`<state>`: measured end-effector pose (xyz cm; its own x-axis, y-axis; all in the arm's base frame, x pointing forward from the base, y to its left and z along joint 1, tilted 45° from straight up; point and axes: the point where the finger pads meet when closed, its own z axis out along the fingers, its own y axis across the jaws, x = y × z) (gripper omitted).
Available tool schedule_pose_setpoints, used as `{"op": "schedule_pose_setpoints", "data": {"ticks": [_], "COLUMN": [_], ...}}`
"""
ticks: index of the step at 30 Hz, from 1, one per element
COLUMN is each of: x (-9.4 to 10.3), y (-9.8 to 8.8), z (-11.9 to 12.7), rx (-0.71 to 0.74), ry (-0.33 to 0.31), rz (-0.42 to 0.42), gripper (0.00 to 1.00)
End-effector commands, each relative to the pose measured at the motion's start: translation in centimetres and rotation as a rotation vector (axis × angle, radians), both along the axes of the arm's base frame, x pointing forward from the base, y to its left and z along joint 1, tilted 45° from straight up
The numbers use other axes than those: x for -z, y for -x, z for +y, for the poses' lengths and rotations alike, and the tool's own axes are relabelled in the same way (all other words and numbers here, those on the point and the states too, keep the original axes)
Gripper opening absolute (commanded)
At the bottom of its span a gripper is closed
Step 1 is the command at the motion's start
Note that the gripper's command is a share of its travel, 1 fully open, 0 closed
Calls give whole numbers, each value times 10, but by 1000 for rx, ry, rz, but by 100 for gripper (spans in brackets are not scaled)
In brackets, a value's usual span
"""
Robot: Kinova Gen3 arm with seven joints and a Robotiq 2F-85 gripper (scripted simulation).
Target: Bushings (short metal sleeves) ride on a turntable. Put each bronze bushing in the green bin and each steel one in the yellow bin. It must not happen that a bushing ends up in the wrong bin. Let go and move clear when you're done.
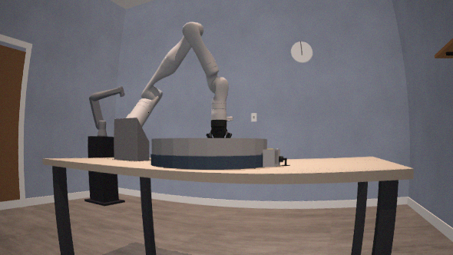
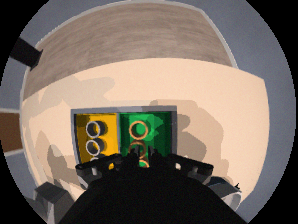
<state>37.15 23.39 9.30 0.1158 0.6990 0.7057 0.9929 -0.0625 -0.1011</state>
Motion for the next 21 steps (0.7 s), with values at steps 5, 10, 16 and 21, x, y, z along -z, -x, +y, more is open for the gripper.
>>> {"op": "schedule_pose_setpoints", "data": {"ticks": [5, 10, 16, 21], "x": [-2, -3, -27, -42], "y": [-1, -1, -1, -2], "z": [-4, -5, -28, -43], "rx": [-1, -1, 0, 0], "ry": [0, 0, 1, 1], "rz": [1, 1, 0, 0], "gripper": [16, 16, 16, 16]}}
